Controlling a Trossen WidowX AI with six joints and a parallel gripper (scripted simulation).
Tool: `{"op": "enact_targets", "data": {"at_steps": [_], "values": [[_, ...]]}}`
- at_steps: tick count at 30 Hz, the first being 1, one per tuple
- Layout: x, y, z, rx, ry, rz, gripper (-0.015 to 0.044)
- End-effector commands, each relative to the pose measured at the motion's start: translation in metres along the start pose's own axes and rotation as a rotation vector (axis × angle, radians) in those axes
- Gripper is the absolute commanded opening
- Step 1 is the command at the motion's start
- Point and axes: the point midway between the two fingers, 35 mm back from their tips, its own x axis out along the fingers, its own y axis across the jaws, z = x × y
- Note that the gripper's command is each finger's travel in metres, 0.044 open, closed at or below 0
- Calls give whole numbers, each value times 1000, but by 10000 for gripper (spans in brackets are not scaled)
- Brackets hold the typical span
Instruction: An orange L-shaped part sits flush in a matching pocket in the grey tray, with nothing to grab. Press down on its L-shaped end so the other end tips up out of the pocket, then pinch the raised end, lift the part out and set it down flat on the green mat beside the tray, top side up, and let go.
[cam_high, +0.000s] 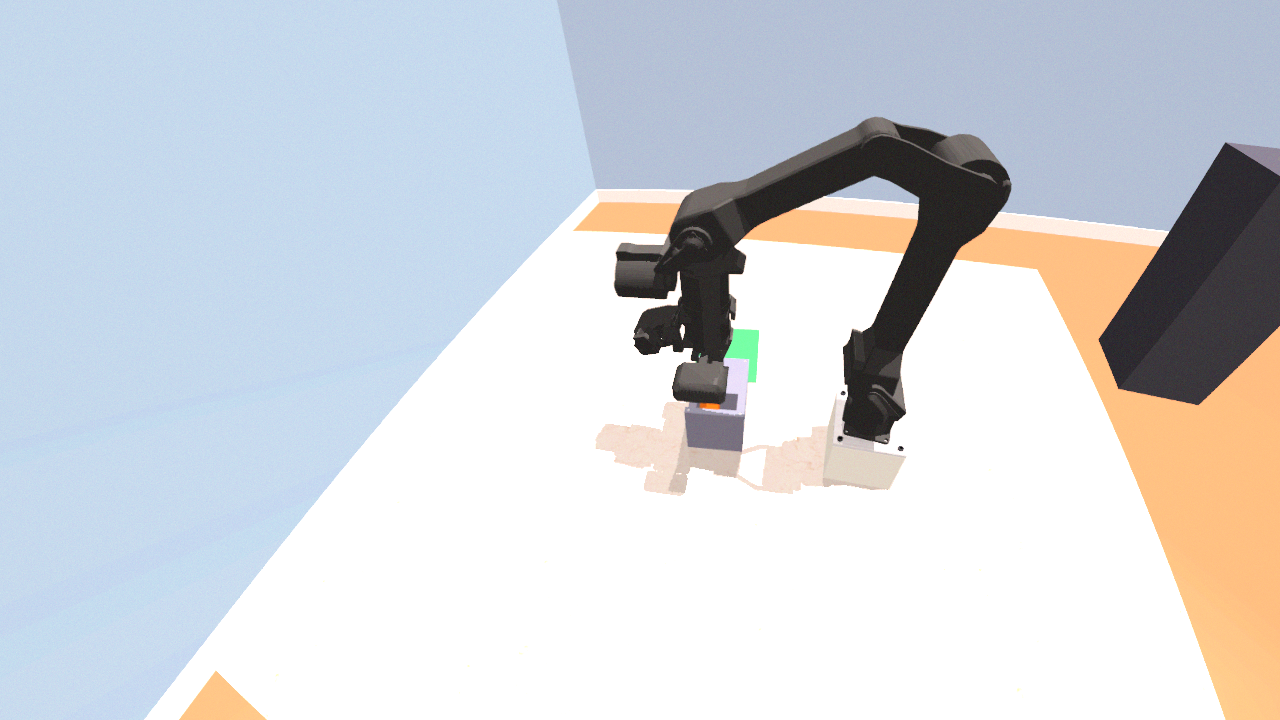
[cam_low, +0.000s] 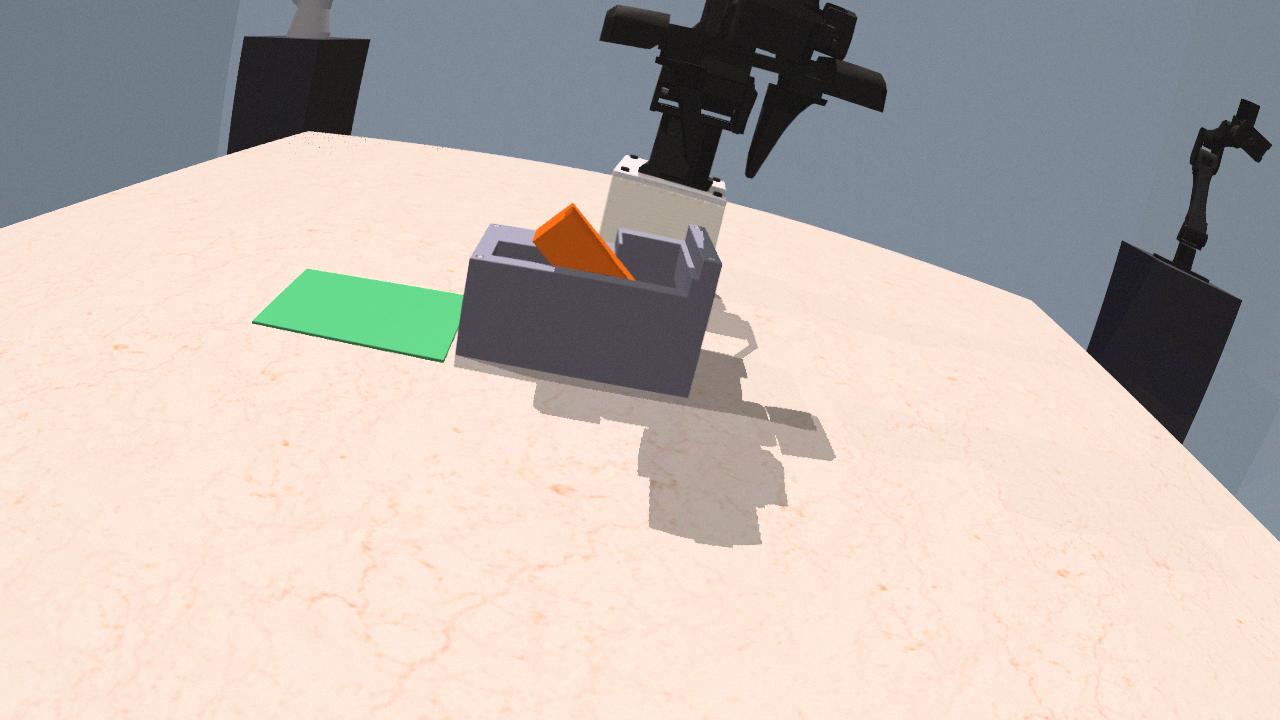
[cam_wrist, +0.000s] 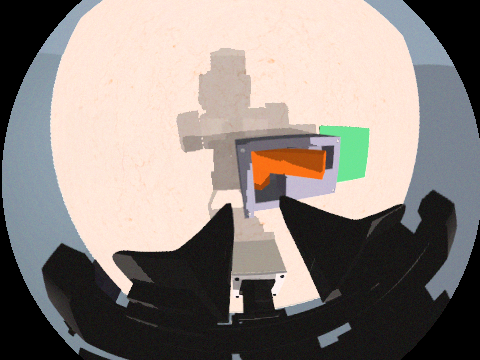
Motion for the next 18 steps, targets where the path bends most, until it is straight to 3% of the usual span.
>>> {"op": "enact_targets", "data": {"at_steps": [1,3,7,18], "values": [[0,0,0,0,-2,0,180],[0,0,0,0,-2,0,180],[-1,-9,3,184,-2,-2,280],[-4,-69,10,1404,-6,-10,280]]}}
